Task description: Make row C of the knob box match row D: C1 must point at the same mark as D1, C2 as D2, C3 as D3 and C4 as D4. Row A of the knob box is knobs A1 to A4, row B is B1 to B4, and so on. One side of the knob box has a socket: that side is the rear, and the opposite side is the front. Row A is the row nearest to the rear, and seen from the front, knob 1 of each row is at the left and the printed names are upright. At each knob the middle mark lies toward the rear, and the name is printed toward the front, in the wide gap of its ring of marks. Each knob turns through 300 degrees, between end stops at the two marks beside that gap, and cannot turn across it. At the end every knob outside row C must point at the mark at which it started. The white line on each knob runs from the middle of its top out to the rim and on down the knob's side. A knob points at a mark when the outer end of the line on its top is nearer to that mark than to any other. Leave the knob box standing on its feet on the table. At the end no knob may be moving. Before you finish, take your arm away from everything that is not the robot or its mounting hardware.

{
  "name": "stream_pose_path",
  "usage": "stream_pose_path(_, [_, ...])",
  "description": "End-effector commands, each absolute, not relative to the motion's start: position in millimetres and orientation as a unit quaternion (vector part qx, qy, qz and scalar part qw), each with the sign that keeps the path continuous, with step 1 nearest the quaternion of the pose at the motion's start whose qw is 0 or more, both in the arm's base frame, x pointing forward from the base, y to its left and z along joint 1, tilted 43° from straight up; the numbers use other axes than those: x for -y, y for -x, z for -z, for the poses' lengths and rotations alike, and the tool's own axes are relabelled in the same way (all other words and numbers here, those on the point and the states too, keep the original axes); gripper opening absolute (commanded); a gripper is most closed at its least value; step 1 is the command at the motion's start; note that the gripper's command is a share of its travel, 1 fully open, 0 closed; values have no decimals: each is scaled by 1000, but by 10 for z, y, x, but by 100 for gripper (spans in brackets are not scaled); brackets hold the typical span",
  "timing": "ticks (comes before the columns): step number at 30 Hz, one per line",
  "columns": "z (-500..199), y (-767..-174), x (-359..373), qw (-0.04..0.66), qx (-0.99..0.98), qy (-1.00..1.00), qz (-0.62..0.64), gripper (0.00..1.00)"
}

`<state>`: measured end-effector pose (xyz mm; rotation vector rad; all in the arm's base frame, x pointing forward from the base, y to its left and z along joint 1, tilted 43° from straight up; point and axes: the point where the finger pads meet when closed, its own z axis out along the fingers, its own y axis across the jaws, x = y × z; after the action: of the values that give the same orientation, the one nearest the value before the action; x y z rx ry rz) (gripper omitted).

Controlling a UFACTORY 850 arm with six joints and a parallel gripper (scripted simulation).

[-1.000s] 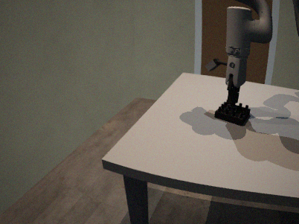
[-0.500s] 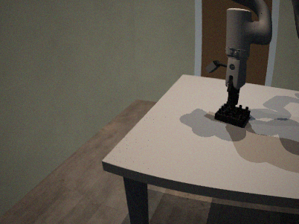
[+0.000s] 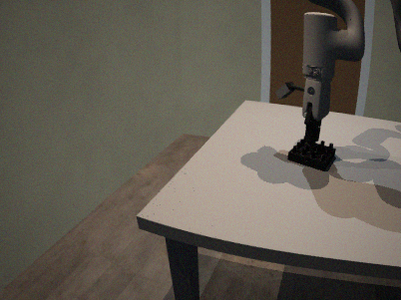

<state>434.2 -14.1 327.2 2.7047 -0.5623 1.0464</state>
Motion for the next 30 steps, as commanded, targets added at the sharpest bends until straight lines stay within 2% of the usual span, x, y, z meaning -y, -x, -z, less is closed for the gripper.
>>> stream_pose_path(1, [-3264,-4356,145,93,190,-911,-353,19])
stream_pose_path(30, [-3204,-4405,170,93,190,-911,-353,19])
